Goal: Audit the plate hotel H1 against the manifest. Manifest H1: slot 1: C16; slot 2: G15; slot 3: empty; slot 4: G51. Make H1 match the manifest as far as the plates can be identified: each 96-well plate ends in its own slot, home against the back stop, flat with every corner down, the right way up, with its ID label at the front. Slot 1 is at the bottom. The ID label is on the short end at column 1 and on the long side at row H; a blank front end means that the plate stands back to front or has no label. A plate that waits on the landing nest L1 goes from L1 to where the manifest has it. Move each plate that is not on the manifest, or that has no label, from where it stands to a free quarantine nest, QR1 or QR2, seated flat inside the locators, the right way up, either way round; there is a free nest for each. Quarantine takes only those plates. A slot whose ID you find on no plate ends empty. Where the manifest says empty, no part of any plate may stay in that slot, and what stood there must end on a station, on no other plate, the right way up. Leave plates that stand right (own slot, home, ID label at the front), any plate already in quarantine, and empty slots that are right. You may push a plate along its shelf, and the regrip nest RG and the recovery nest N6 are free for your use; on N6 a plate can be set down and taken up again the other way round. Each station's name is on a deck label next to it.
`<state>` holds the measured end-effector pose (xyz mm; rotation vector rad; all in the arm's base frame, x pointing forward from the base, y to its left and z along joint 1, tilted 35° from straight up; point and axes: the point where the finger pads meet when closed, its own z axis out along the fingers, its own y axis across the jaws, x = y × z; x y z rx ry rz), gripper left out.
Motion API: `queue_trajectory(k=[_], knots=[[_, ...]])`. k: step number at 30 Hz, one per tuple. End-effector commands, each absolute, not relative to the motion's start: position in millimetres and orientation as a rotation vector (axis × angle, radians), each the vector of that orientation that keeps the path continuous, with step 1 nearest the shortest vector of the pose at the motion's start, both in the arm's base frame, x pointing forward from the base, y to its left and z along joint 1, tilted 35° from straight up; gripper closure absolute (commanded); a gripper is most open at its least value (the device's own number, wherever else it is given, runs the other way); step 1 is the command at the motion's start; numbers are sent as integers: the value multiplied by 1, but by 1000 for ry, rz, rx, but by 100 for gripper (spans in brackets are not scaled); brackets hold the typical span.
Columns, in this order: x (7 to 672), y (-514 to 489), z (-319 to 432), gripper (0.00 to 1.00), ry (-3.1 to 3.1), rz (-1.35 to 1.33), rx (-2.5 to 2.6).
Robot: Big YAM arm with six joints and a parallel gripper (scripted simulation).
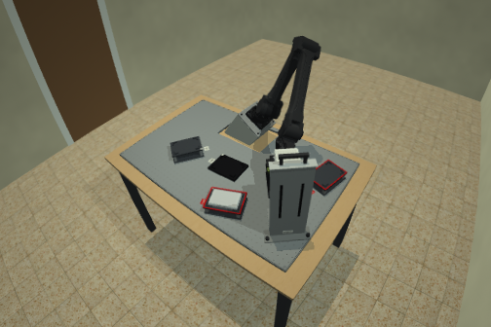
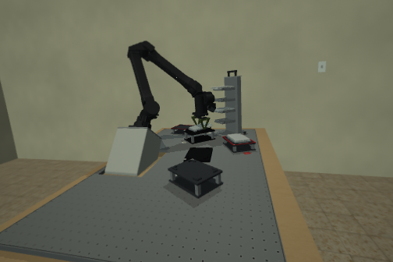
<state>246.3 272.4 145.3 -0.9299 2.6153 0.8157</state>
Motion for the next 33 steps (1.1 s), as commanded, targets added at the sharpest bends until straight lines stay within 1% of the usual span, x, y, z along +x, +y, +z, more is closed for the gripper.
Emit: queue_trajectory(k=[1,33], knots=[[244,267,149,14,2610,817,-930],[252,252,192,14,2563,820,-919]])
